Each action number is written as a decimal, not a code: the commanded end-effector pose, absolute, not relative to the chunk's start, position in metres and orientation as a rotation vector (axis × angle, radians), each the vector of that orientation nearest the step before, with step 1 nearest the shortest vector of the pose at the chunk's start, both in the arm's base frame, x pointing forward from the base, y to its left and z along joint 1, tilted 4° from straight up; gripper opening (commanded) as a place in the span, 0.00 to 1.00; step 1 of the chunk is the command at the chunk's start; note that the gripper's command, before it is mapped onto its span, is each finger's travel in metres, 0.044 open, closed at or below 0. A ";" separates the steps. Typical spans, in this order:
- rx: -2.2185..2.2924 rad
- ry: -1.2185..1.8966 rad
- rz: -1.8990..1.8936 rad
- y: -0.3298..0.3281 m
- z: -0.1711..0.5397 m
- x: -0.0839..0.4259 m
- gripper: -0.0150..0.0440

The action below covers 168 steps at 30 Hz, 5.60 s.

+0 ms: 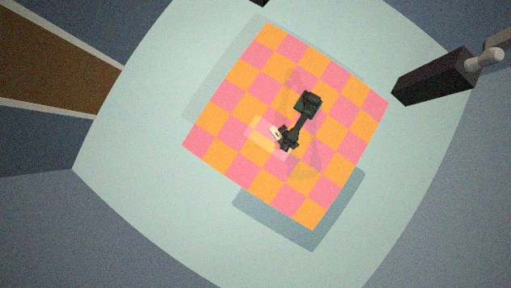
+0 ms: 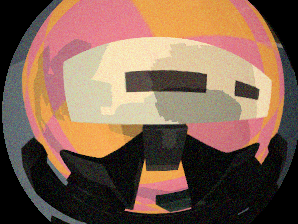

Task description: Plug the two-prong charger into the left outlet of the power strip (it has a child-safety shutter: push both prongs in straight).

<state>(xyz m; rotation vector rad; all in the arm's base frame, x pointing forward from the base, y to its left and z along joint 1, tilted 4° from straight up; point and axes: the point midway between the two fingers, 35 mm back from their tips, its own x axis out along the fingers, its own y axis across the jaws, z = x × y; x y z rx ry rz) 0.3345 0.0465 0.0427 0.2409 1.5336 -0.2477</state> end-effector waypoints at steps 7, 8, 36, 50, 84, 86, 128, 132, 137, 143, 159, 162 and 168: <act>0.237 1.535 -0.245 0.046 0.042 0.338 0.25; 0.237 1.535 -0.245 0.046 0.042 0.339 0.25; 0.237 1.534 -0.245 0.043 0.044 0.349 0.25; 0.237 1.533 -0.245 0.041 0.044 0.354 0.25; 0.237 1.534 -0.245 0.042 0.043 0.350 0.25; 0.237 1.534 -0.245 0.042 0.043 0.350 0.25; 0.237 1.562 -0.244 0.044 0.043 0.343 1.00; 0.237 1.560 -0.244 0.044 0.043 0.342 1.00; 0.237 1.556 -0.244 0.045 0.042 0.340 1.00; 0.237 1.552 -0.244 0.045 0.042 0.339 1.00; 0.237 1.542 -0.245 0.047 0.042 0.334 1.00; 0.237 1.540 -0.245 0.047 0.042 0.333 1.00; 0.237 1.536 -0.245 0.048 0.041 0.332 1.00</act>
